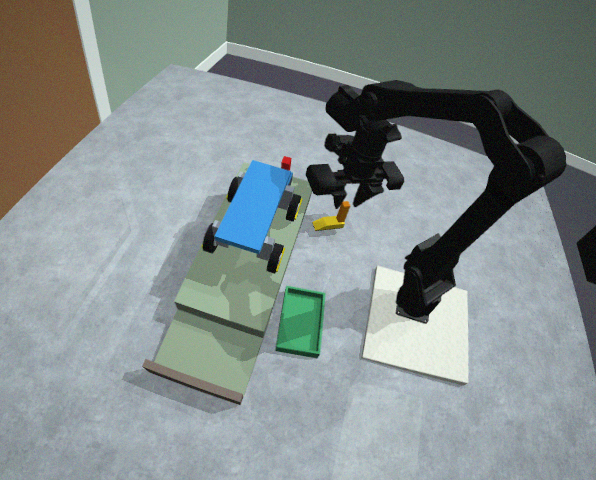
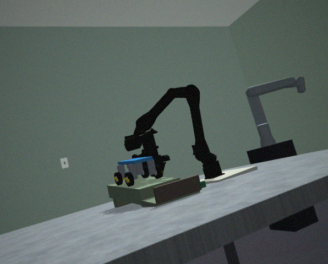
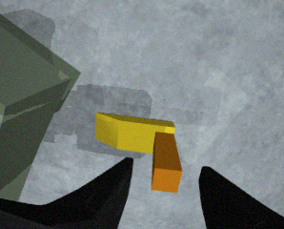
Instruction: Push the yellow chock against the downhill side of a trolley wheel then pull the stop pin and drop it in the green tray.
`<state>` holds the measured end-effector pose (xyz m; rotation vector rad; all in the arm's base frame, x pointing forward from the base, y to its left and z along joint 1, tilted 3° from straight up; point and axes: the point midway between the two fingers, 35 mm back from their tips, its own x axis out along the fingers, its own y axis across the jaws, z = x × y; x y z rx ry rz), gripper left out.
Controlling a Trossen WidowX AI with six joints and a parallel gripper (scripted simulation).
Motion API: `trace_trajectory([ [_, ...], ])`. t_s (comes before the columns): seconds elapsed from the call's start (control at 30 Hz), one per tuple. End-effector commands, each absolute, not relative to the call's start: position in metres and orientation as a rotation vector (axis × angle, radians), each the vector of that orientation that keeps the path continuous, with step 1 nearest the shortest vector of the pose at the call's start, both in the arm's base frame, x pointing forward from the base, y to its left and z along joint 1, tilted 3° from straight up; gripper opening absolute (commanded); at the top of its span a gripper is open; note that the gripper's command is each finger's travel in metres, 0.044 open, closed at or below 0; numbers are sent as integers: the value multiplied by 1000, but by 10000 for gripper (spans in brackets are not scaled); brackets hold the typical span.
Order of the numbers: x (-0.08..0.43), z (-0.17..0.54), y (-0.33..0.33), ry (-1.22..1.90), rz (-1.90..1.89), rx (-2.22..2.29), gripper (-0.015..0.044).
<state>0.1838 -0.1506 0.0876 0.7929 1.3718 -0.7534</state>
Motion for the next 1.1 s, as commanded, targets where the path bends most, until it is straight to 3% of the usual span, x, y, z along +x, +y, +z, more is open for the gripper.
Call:
trace_trajectory([
  [0.0,184,82,-149,1377,-752,801,190],
  [0.8,185,57,-149,1377,-752,801,190],
  [0.97,185,61,-150,1372,-753,793,59],
  [1.07,185,61,-150,1372,-753,793,39],
])
